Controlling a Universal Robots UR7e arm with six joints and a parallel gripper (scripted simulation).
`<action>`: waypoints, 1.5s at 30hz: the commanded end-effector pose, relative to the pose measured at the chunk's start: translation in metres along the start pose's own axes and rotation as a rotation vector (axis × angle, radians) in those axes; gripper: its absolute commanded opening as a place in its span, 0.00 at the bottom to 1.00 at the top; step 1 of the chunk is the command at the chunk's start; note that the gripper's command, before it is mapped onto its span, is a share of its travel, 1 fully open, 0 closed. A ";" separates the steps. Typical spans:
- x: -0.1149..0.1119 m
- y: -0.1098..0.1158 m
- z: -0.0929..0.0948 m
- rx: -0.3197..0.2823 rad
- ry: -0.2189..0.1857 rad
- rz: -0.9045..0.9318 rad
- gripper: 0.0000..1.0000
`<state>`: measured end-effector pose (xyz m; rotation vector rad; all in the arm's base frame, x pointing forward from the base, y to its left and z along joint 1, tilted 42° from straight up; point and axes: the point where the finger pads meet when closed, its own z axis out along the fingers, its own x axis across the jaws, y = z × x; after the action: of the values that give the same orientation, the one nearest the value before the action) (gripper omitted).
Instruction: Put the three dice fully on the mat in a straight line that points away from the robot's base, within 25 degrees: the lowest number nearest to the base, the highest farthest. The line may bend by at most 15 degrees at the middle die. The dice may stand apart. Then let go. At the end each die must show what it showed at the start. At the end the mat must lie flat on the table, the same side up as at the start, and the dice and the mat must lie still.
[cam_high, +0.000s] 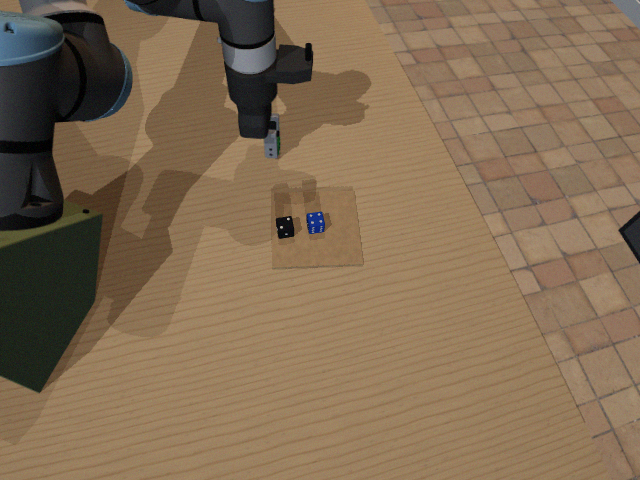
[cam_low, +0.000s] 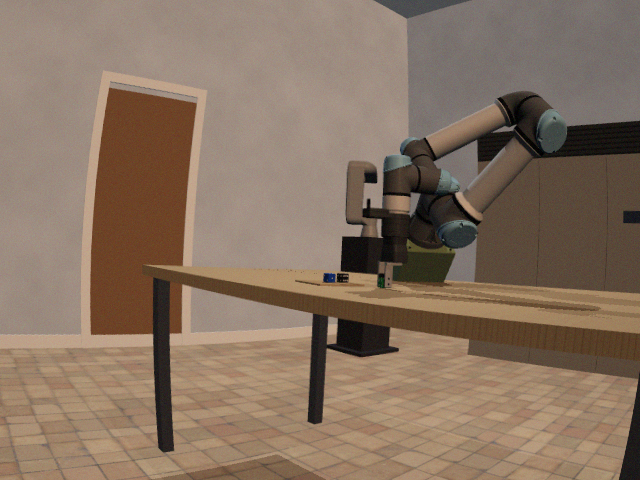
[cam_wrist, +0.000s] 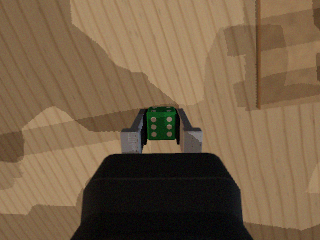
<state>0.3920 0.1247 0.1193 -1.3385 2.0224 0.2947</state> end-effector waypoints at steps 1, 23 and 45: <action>0.000 0.000 -0.004 0.001 0.000 -0.001 0.49; 0.000 0.000 -0.040 0.001 0.000 -0.001 0.49; 0.000 0.000 -0.087 0.001 0.000 -0.001 0.49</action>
<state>0.3582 0.0817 0.1796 -1.3385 2.0221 0.2939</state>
